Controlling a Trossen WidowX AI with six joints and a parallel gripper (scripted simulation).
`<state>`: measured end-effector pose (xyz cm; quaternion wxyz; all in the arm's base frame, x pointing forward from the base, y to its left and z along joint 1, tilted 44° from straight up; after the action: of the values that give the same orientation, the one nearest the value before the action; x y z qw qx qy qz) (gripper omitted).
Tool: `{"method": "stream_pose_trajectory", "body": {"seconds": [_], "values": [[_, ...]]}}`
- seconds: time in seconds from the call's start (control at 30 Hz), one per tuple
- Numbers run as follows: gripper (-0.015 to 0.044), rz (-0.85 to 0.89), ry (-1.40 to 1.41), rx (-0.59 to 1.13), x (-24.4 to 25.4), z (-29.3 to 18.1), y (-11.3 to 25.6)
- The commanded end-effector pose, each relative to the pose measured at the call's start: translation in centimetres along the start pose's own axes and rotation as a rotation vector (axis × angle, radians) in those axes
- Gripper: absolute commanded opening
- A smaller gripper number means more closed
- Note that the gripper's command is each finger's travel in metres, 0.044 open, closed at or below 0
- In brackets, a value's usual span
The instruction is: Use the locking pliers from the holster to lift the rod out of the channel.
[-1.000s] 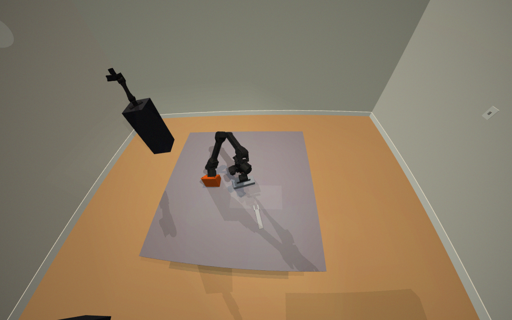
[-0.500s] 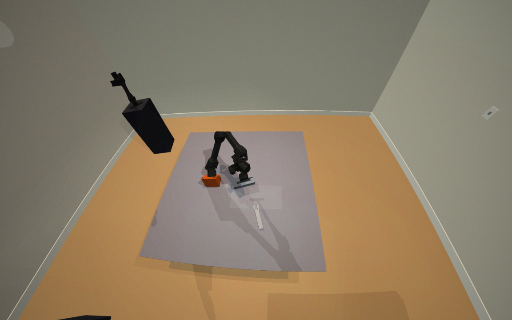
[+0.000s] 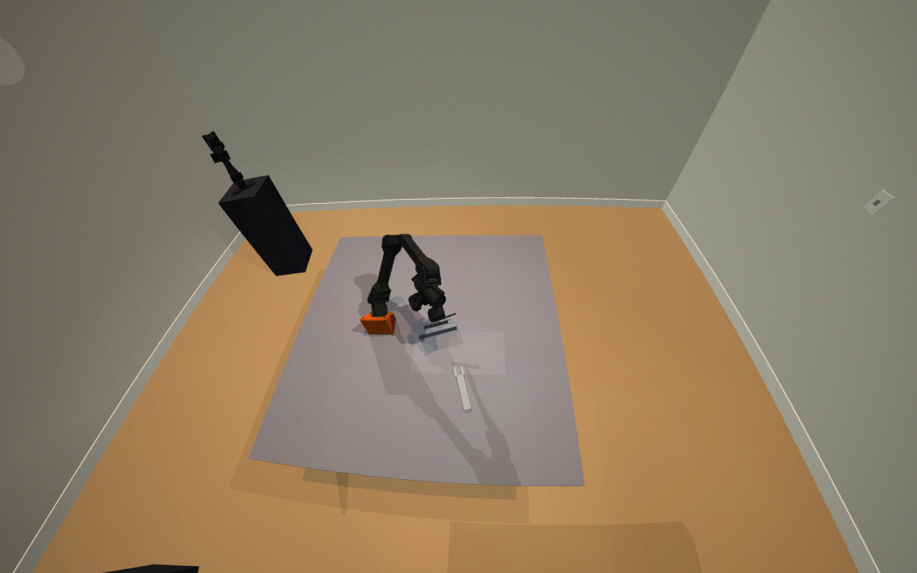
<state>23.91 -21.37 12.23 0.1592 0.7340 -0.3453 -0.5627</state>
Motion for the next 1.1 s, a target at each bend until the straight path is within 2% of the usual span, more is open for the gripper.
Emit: {"method": "stream_pose_trajectory", "body": {"seconds": [0.0,1.07], "values": [[0.0101,0.004,0.006,0.046,0.0,-0.1,1.0],[0.0101,0.003,0.02,0.217,-0.1,-0.4,4.3]]}}
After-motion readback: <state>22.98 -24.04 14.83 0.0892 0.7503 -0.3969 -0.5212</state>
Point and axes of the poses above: the point midway between the two fingers, 35 mm back from their tips, its own y axis back along the fingers, its own x axis across the jaws, z = x × y, the point moved 8 cm from there along y, back along the fingers, and after that the axes turned 3 degrees about -y, right-handed, at the moved point
